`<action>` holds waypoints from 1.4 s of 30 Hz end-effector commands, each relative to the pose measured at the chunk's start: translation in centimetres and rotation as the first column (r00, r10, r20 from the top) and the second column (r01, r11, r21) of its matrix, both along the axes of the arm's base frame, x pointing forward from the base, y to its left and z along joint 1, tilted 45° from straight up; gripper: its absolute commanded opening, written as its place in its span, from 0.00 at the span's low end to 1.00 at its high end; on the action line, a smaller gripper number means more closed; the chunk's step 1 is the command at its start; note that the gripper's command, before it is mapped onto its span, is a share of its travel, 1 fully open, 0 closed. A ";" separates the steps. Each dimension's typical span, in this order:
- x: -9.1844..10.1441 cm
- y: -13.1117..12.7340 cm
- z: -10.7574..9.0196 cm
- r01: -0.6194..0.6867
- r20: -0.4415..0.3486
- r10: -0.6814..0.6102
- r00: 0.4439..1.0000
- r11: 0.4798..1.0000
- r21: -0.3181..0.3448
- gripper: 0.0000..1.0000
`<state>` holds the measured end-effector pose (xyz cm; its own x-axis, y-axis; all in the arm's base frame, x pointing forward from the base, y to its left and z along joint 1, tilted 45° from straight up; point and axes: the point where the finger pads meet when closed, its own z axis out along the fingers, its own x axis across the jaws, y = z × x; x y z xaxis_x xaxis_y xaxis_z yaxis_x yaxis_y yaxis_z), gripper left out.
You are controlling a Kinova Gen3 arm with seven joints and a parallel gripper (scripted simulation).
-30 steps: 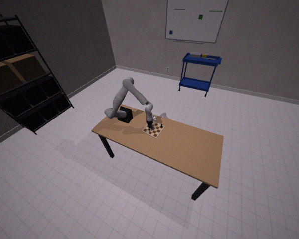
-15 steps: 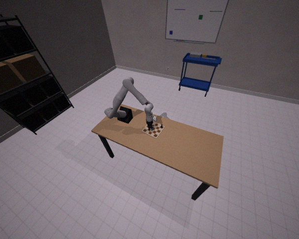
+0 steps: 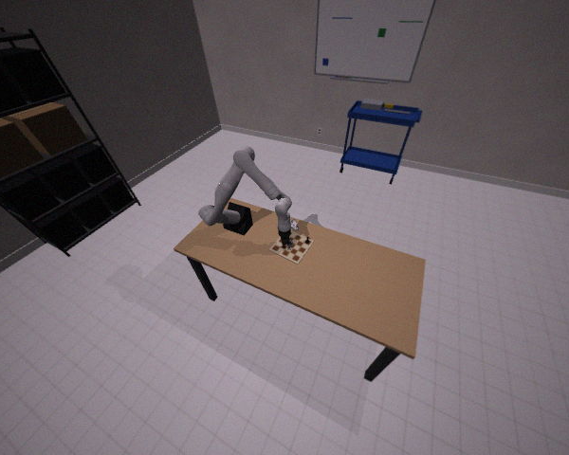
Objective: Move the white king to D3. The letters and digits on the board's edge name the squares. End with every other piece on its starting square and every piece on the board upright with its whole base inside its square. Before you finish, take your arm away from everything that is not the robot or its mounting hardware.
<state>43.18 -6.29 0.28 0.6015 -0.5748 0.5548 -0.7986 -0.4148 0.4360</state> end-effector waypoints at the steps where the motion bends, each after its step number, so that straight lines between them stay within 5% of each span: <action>1: -0.1 -0.1 -0.1 0.000 -0.002 0.000 1.000 1.000 0.000 0.00; 18: -0.1 -0.1 -0.1 0.000 -0.002 0.000 1.000 1.000 0.000 0.00; 19: -0.1 -0.1 -0.1 0.000 -0.002 0.000 1.000 1.000 0.000 0.16; 23: -0.1 -0.1 -0.1 0.000 -0.002 0.000 1.000 1.000 0.000 0.16; 24: -0.1 -0.1 -0.1 0.000 -0.002 0.000 1.000 1.000 0.000 0.32; 26: -0.1 -0.1 -0.1 0.000 -0.002 0.000 1.000 1.000 0.000 0.32; 27: -0.1 -0.1 -0.1 0.000 -0.002 0.000 1.000 1.000 0.000 0.48; 29: -0.1 -0.1 -0.1 0.000 -0.002 0.000 1.000 1.000 0.000 0.48; 30: -0.1 -0.1 -0.1 0.000 -0.002 0.000 1.000 1.000 0.000 0.63; 32: -0.1 -0.1 -0.1 0.000 -0.002 0.000 1.000 1.000 0.000 0.63; 33: -0.1 -0.1 -0.1 0.000 -0.002 0.000 1.000 1.000 0.000 0.79; 42: -0.1 -0.1 -0.1 0.000 -0.002 0.000 1.000 1.000 0.000 0.79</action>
